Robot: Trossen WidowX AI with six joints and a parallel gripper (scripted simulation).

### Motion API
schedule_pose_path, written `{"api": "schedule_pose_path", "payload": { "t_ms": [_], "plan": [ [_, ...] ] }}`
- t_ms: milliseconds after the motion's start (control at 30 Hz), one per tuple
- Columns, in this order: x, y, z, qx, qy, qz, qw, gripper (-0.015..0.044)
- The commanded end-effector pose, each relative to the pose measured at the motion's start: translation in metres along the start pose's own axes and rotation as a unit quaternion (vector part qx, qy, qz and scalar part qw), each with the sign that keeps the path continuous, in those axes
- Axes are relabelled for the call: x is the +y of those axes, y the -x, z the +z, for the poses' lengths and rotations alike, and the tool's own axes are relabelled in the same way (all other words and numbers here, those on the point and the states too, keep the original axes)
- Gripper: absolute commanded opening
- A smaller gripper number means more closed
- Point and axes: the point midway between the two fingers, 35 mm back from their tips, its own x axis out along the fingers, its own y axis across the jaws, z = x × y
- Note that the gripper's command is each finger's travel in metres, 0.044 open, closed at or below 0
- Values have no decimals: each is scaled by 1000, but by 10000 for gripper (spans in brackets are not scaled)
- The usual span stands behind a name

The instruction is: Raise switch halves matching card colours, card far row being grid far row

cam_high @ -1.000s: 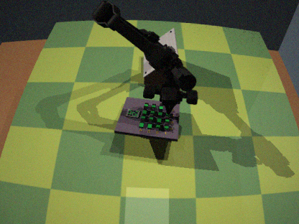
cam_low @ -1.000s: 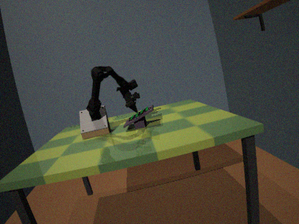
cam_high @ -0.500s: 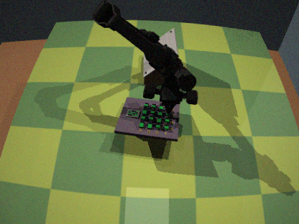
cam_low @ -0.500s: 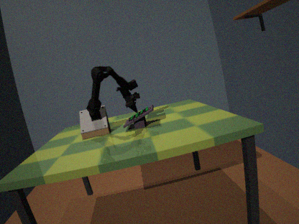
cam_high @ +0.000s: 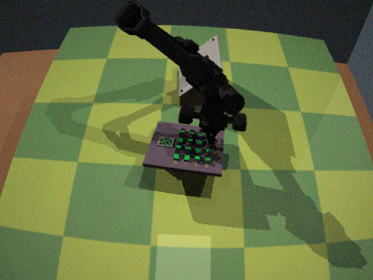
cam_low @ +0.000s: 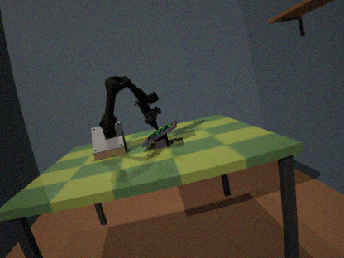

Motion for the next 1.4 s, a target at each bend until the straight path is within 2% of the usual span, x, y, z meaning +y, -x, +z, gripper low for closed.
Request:
{"api": "schedule_pose_path", "payload": {
  "t_ms": [0, 1067, 1133, 1267, 1367],
  "plan": [
    [-1, -1, -2, 1, 4, -3, 1000, 0],
    [-1, -6, -1, 1, 4, -3, 1000, 0],
    [1, 4, 0, -2, 0, 0, 1000, 0],
    [1, 52, -3, -10, 3, 0, 1000, 0],
    [0, 60, -4, -11, 4, -1, 1000, 0]
  ]
}}
